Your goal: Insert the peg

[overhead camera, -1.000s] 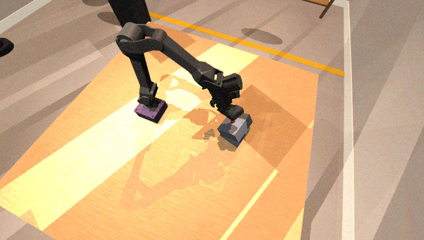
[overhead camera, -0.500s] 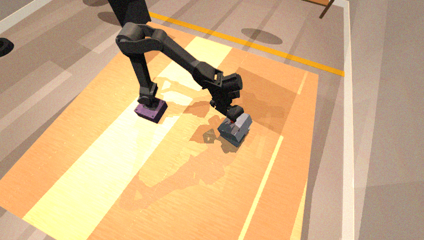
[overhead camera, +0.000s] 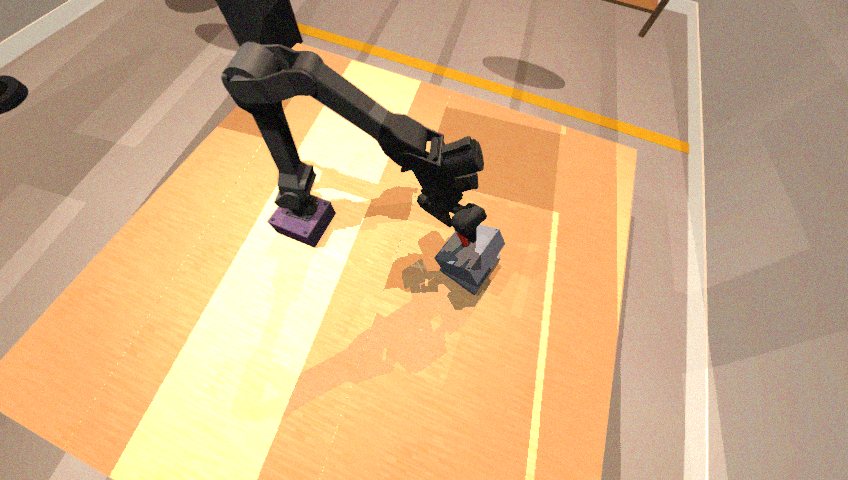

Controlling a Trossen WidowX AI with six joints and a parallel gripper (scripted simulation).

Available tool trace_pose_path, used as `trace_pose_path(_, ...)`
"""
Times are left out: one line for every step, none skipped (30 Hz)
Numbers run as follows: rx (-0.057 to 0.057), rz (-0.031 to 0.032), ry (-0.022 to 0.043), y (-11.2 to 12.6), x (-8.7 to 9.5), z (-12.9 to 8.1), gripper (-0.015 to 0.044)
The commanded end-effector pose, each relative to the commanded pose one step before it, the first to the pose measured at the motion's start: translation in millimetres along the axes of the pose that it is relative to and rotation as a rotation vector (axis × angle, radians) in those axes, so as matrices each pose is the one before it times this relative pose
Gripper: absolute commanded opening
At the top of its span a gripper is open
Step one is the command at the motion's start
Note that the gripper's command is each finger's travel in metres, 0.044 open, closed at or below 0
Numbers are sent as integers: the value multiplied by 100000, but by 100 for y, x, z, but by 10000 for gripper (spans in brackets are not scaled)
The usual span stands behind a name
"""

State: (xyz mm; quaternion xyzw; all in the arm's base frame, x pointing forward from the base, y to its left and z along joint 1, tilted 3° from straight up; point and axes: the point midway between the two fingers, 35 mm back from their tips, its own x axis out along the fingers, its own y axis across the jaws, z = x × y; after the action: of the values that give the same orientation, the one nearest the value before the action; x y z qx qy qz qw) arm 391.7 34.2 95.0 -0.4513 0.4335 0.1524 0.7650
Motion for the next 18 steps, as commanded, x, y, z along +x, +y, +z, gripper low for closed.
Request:
trace_pose_path(321, -185, 331, -64, -609, 15, 440)
trace_pose_path(-13, 13, -16, -8, -173, 18, 440)
trace_pose_path(-13, 13, -16, -8, -173, 18, 440)
trace_pose_path(-13, 13, -16, -7, -173, 17, 440)
trace_pose_path(-13, 13, -16, -7, -173, 17, 440)
trace_pose_path(-13, 13, -16, -6, -173, 17, 440)
trace_pose_path(-13, 14, -17, -6, -178, 17, 440)
trace_pose_path(-13, 13, -17, -6, -178, 16, 440)
trace_pose_path(-13, 13, -17, -6, -179, 16, 440)
trace_pose_path(-13, 13, -17, -5, -179, 15, 440)
trace_pose_path(-13, 13, -17, -5, -179, 15, 440)
trace_pose_path(-13, 13, -17, -5, -179, 14, 440)
trace_pose_path(-13, 13, -17, -4, -179, 14, 440)
trace_pose_path(-13, 13, -17, -4, -179, 14, 440)
trace_pose_path(-13, 13, -17, -3, -179, 13, 440)
trace_pose_path(-13, 13, -17, -3, -179, 13, 440)
trace_pose_path(-13, 13, -17, -3, -180, 12, 440)
trace_pose_path(-13, 13, -17, -2, -180, 12, 440)
